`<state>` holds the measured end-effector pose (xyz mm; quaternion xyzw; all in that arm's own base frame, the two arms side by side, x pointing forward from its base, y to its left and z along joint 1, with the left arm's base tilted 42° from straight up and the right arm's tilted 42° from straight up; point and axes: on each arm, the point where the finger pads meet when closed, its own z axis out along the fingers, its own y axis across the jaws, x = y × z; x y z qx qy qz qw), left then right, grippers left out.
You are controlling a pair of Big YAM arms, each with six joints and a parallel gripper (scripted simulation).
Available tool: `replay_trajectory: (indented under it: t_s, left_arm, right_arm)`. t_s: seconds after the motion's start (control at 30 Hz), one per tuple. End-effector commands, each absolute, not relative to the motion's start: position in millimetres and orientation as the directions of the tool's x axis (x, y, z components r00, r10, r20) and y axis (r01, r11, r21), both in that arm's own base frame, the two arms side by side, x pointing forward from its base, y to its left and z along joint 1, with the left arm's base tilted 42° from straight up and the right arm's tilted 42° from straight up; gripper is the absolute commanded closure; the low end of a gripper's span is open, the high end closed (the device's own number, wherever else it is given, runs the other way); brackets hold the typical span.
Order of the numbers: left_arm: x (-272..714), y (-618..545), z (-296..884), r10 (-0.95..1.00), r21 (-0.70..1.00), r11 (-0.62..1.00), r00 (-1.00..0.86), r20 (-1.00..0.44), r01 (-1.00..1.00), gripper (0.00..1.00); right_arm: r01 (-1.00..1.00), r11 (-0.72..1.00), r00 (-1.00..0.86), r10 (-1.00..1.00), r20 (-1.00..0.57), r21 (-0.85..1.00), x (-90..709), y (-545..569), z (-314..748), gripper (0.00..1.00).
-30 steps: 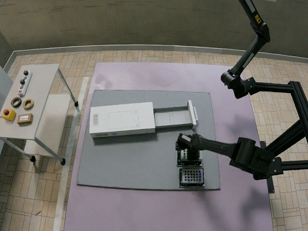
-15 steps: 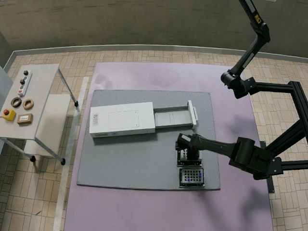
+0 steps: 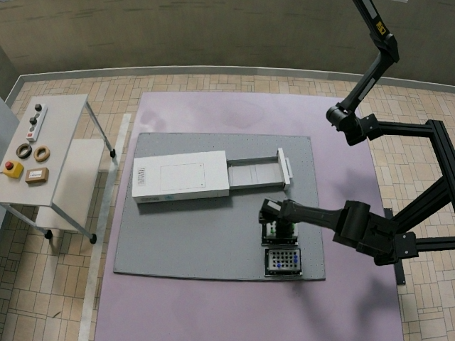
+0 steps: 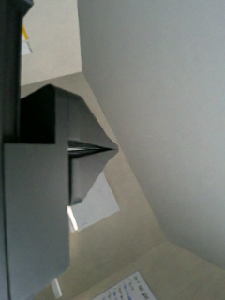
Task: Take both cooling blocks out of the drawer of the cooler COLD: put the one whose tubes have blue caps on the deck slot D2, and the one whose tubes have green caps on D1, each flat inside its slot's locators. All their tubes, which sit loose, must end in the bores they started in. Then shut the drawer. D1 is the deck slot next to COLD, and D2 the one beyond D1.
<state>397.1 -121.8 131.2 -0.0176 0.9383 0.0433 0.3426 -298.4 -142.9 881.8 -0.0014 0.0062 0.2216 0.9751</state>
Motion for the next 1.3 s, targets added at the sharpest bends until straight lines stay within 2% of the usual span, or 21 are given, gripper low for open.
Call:
replay_trajectory:
  t_s: [0.0,1.27]
  left_arm:
    - [408.0,-139.4,171.8,-0.014,0.022,0.999,-0.702,-0.712,-0.041,1.0]
    - [400.4,-134.9,153.6,0.006,0.041,0.999,-0.719,-0.695,-0.032,1.0]
  right_arm:
    - [-0.431,0.902,0.902,0.431,0.005,-0.001,-308.8,-148.5,883.1,1.0]
    - [-0.431,0.902,0.902,0.431,0.005,-0.001,-308.8,-148.5,883.1,1.0]
